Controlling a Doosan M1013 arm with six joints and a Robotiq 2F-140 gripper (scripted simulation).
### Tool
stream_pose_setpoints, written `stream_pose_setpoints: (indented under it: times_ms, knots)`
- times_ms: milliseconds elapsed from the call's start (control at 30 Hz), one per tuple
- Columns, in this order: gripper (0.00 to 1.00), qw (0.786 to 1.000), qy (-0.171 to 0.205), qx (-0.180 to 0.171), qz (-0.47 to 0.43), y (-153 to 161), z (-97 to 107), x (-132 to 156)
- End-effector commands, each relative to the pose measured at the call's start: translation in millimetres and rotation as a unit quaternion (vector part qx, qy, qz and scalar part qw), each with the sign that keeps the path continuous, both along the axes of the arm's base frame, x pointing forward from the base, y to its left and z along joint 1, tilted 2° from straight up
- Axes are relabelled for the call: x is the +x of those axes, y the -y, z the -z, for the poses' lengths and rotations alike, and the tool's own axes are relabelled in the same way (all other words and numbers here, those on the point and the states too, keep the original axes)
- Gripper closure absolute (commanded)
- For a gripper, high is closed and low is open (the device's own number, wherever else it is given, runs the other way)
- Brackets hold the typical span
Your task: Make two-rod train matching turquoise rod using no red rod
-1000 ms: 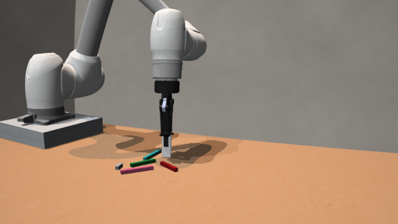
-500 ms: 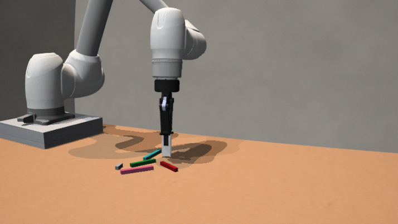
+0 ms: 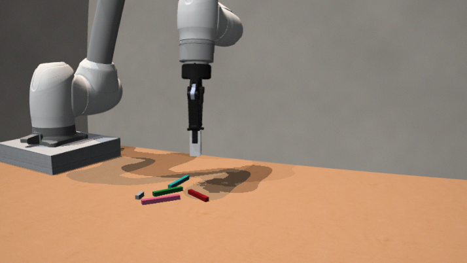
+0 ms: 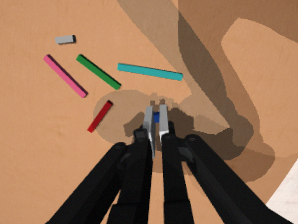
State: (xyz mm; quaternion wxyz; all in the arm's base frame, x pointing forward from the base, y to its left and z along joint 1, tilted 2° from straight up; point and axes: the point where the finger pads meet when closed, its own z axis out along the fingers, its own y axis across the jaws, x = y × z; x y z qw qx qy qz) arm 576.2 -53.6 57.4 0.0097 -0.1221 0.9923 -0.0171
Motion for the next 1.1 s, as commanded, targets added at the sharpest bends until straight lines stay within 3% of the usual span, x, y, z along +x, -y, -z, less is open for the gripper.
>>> stream_pose_setpoints:
  times_ms: [0,433,533,767,1067]
  knots:
    - [0.97,1.0,0.0,0.0,0.0,-1,-20,-1]
    - [0.97,1.0,0.0,0.0,0.0,-2,-24,-1]
    - [0.97,1.0,-0.001,0.0,-0.006,-42,-23,-3]
    - [0.97,1.0,-0.001,0.0,-0.015,-100,-21,-12]
    - [0.97,1.0,-0.001,0.0,-0.015,-103,-21,-13]
